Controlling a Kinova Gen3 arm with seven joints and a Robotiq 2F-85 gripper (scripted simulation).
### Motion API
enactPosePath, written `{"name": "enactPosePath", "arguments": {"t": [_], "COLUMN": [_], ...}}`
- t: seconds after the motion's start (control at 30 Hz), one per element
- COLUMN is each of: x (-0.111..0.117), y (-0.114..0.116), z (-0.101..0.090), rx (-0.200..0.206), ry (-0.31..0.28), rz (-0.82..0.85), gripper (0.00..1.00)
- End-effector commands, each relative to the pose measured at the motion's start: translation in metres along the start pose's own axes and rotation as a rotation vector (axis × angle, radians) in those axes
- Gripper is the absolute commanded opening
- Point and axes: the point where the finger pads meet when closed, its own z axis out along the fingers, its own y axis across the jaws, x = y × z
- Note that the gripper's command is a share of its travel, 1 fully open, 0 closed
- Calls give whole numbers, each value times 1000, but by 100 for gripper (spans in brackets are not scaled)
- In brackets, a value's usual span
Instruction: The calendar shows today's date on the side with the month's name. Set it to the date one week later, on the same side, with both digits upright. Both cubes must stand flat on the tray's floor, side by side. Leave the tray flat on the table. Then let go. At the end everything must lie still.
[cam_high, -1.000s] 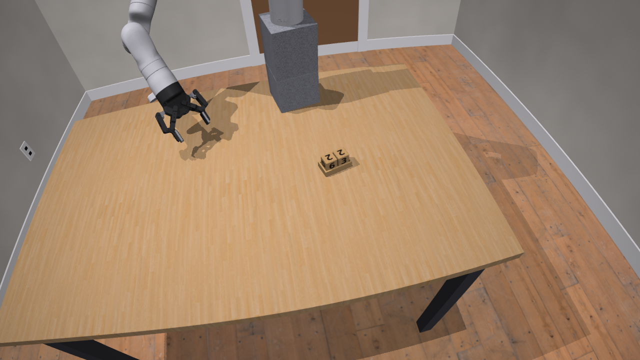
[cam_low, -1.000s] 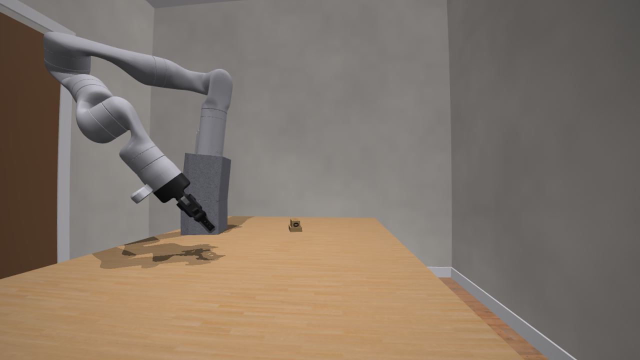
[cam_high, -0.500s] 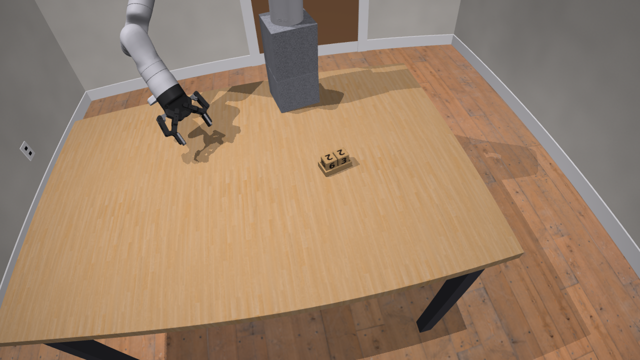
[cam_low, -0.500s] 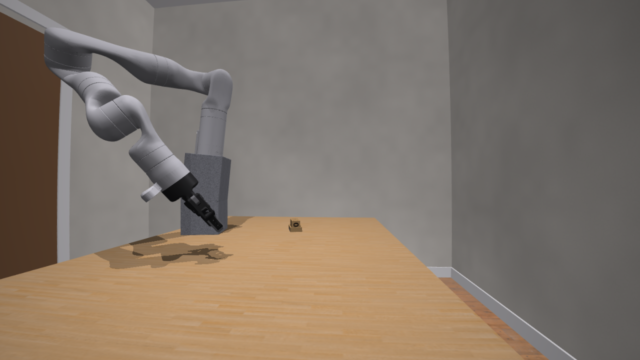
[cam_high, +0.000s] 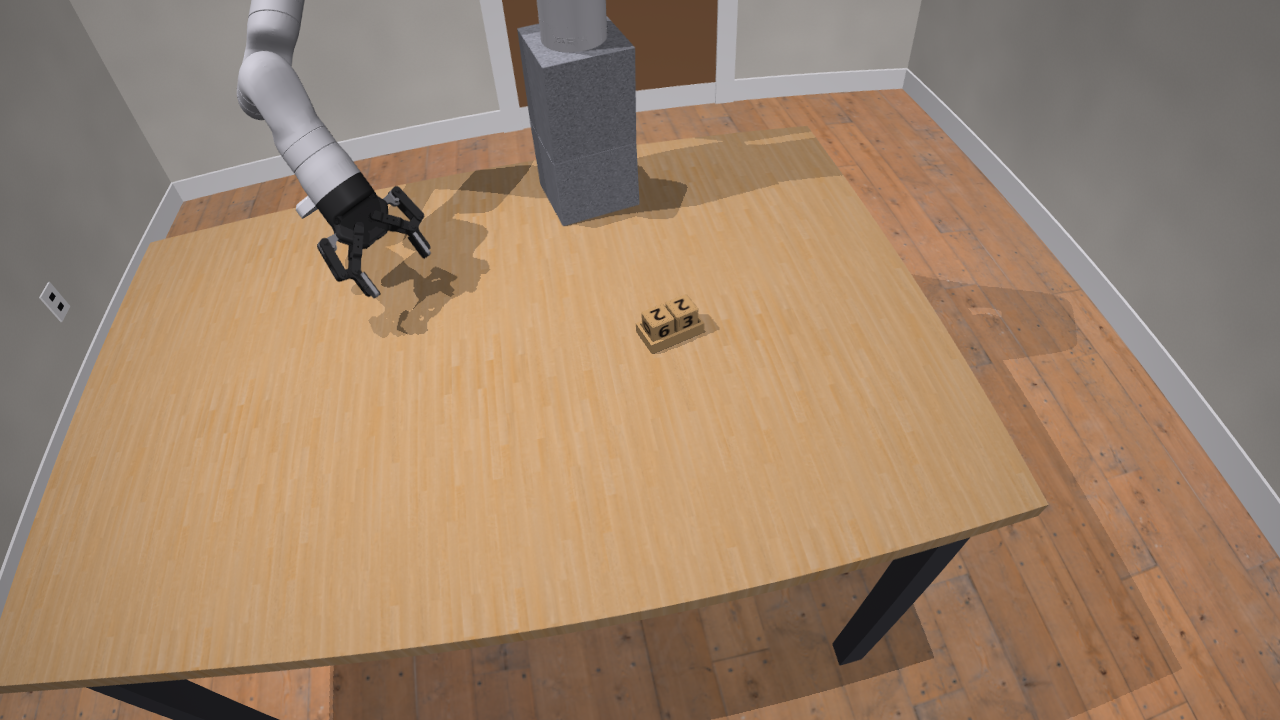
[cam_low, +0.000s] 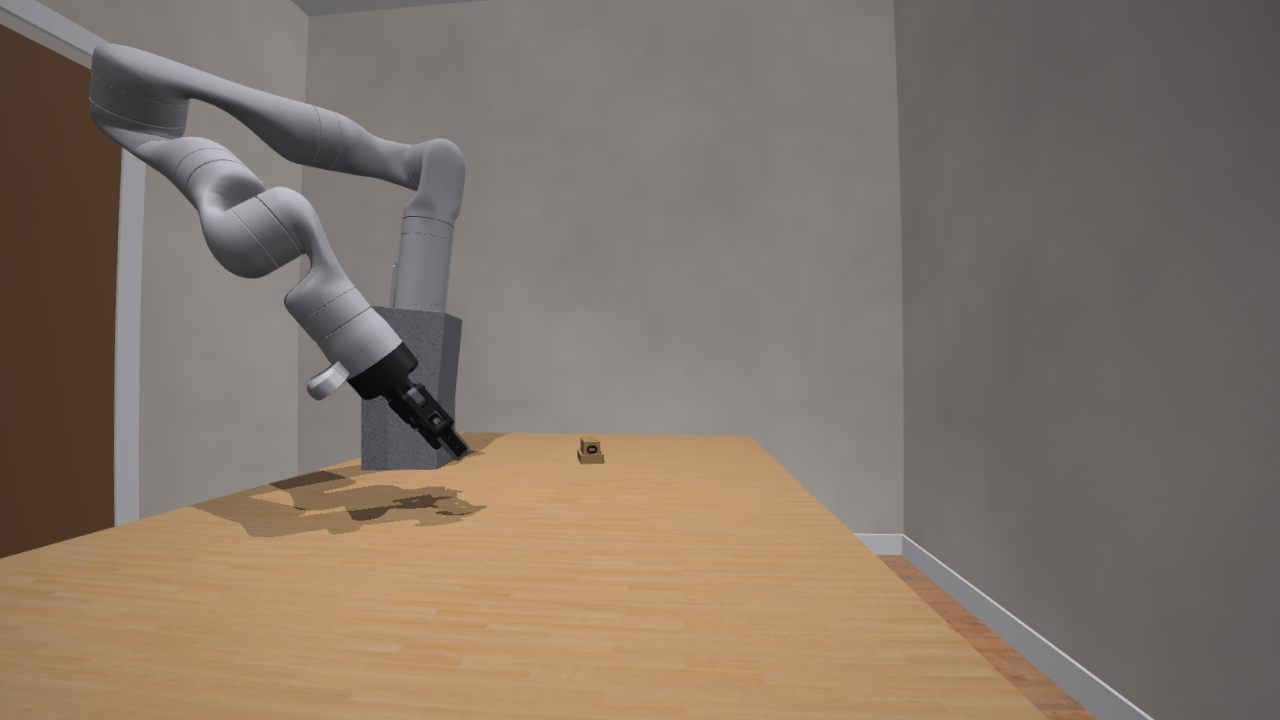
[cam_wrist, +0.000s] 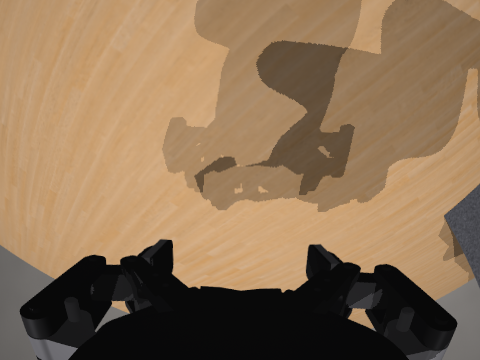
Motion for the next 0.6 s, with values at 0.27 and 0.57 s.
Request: {"name": "enactPosePath", "arguments": {"t": [0.27, 0.57], "x": [-11, -20], "y": [-2, -3], "z": [7, 13], "rx": [-21, -39], "ry": [10, 19], "rz": [-23, -41], "gripper": [100, 100]}}
